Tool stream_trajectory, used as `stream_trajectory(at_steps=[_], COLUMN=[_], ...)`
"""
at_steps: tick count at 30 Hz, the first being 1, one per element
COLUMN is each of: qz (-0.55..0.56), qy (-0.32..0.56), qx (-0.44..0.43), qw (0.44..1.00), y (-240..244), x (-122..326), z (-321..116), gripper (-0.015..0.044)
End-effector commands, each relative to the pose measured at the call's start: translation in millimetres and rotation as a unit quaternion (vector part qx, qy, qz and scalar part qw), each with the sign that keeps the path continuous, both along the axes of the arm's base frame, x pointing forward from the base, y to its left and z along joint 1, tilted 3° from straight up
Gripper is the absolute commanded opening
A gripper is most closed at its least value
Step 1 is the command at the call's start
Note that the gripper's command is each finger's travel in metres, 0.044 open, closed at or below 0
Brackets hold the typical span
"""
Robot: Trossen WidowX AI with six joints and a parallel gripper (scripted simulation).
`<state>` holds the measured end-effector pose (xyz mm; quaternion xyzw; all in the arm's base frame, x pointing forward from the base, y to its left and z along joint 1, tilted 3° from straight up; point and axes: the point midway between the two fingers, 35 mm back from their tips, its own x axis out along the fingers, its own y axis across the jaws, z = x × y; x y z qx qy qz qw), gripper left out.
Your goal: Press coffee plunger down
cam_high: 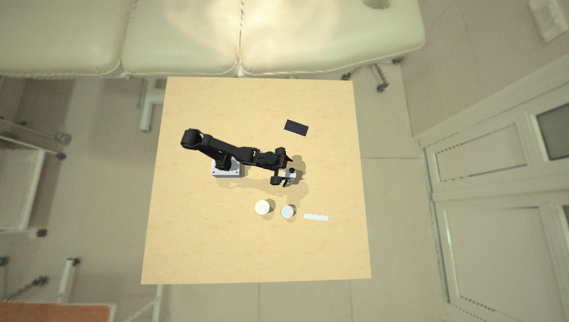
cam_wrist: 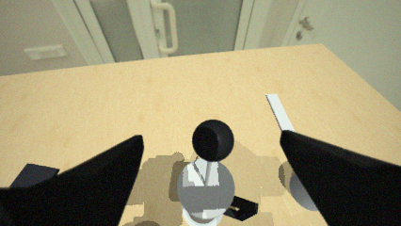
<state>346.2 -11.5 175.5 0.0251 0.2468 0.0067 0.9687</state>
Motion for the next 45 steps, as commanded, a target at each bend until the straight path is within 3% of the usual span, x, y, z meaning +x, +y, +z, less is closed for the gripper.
stream_trajectory(at_steps=[1,5,17,45], qz=[-0.003,-0.003,-0.003,-0.003], qy=[-0.001,-0.001,-0.001,-0.001], qx=[0.001,0.001,0.001,0.002], qw=[1.000,1.000,1.000,1.000], y=[-0.4,-0.2,-0.2,1.0], x=[6.4,9.8,9.8,16.0], z=[-3.2,-5.5,-5.5,-32.4], gripper=[0.0440,0.0440,0.0125,0.0113])
